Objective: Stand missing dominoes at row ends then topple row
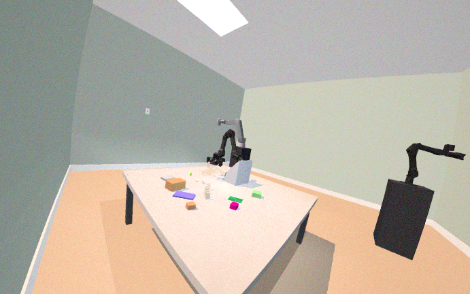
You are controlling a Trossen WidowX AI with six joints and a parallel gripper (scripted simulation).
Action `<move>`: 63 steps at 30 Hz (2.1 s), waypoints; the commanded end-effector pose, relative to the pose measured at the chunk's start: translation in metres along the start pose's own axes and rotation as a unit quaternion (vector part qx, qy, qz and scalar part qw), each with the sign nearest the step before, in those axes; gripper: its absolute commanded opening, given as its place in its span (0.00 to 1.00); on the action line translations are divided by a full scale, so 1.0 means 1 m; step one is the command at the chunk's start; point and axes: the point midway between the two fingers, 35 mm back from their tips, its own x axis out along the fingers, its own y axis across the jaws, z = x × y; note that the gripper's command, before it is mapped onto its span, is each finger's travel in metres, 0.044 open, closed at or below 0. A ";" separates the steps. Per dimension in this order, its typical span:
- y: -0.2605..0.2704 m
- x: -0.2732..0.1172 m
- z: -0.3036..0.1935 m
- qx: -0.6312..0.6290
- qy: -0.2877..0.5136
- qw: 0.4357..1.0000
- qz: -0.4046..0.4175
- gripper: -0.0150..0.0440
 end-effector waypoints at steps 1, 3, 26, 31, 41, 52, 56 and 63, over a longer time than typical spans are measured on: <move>0.000 0.000 0.000 -0.002 -0.002 1.000 -0.001 0.44; -0.001 0.000 -0.004 -0.001 0.000 1.000 -0.001 0.44; -0.007 0.009 -0.065 0.008 0.005 1.000 0.000 0.44; -0.006 0.011 -0.079 0.010 0.005 1.000 0.001 0.44; -0.001 0.016 -0.107 0.002 0.001 1.000 0.000 0.44; 0.000 0.017 -0.111 0.001 0.000 1.000 0.000 0.44; 0.000 0.017 -0.111 0.001 0.000 1.000 0.000 0.52; 0.000 0.017 -0.111 0.001 0.000 1.000 0.000 0.84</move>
